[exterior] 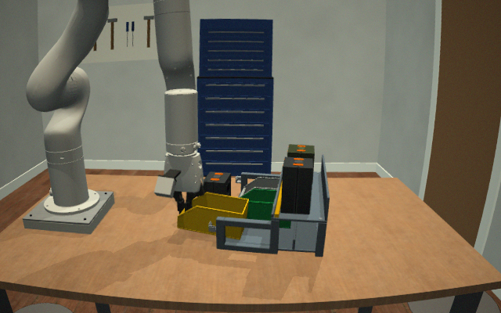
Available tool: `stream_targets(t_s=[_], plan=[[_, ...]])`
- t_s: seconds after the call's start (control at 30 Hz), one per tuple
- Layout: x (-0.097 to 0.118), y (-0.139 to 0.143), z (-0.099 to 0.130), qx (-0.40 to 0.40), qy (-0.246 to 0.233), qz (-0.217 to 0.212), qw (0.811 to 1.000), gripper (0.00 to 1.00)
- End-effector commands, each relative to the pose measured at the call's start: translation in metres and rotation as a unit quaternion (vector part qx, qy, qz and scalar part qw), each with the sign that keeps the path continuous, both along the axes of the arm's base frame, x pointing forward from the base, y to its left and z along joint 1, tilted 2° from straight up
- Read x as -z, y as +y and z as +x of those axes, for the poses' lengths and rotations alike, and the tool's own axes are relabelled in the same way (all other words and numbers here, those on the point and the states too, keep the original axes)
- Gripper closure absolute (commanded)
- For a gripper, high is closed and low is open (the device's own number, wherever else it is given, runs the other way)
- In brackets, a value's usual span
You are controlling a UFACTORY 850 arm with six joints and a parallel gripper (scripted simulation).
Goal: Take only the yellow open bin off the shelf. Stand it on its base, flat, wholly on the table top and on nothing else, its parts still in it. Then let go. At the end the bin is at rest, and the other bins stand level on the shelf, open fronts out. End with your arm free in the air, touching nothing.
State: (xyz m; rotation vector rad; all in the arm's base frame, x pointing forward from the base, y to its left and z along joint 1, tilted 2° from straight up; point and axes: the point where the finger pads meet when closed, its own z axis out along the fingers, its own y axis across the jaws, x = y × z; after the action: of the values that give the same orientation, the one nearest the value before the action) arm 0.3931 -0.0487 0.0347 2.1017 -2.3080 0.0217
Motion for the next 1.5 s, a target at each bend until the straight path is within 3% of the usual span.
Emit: stream_targets(t_s=[0.0,0.07,1.47], plan=[[0.0,0.002,-0.025,0.0,0.0,-0.001,1.0,1.0],[0.0,0.004,-0.043,0.0,0.0,-0.001,1.0,1.0],[0.0,0.003,-0.037,0.0,0.0,-0.001,1.0,1.0]])
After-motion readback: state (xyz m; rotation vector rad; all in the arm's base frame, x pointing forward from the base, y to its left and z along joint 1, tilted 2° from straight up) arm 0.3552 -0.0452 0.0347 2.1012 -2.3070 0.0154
